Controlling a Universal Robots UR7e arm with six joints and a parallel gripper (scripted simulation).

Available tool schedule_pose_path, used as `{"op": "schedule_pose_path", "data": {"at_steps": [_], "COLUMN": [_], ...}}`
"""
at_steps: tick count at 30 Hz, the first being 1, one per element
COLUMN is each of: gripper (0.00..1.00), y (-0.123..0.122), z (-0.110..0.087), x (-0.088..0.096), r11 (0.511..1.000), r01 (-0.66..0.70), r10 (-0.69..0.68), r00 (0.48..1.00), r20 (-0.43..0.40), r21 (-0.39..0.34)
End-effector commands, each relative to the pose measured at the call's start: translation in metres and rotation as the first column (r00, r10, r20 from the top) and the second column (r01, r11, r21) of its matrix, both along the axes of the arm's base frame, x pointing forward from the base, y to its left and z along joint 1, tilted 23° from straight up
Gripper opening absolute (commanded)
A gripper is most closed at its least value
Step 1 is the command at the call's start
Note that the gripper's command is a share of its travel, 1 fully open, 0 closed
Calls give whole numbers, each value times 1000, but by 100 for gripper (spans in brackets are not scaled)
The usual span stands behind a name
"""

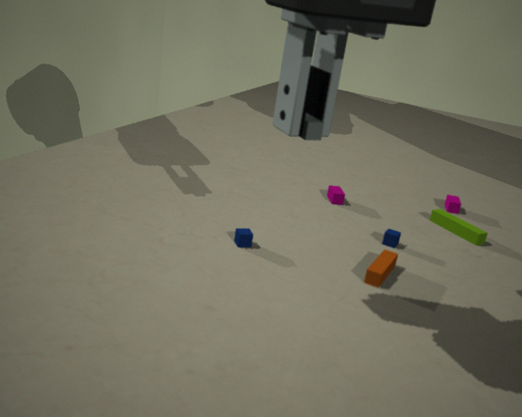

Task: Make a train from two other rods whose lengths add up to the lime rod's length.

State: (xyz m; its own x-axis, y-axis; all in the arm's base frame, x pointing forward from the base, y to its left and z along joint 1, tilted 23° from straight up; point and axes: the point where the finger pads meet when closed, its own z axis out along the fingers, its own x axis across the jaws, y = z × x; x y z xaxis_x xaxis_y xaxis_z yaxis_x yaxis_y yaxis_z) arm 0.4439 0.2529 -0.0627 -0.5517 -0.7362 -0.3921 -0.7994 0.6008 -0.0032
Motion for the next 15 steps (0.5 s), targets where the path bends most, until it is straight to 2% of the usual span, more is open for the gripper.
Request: {"op": "schedule_pose_path", "data": {"at_steps": [1,6,11,13,15], "gripper": [24,24,24,24,24], "y": [-1,-16,-60,-60,-83], "z": [0,-4,-17,-17,-23], "x": [0,8,25,25,32], "r11": [1000,1000,996,996,993], "r01": [1,23,85,85,118], "r10": [-1,-23,-85,-85,-117], "r00": [1000,1000,996,996,992], "r20": [1,-9,-34,-34,-47], "r21": [0,3,13,13,19]}}
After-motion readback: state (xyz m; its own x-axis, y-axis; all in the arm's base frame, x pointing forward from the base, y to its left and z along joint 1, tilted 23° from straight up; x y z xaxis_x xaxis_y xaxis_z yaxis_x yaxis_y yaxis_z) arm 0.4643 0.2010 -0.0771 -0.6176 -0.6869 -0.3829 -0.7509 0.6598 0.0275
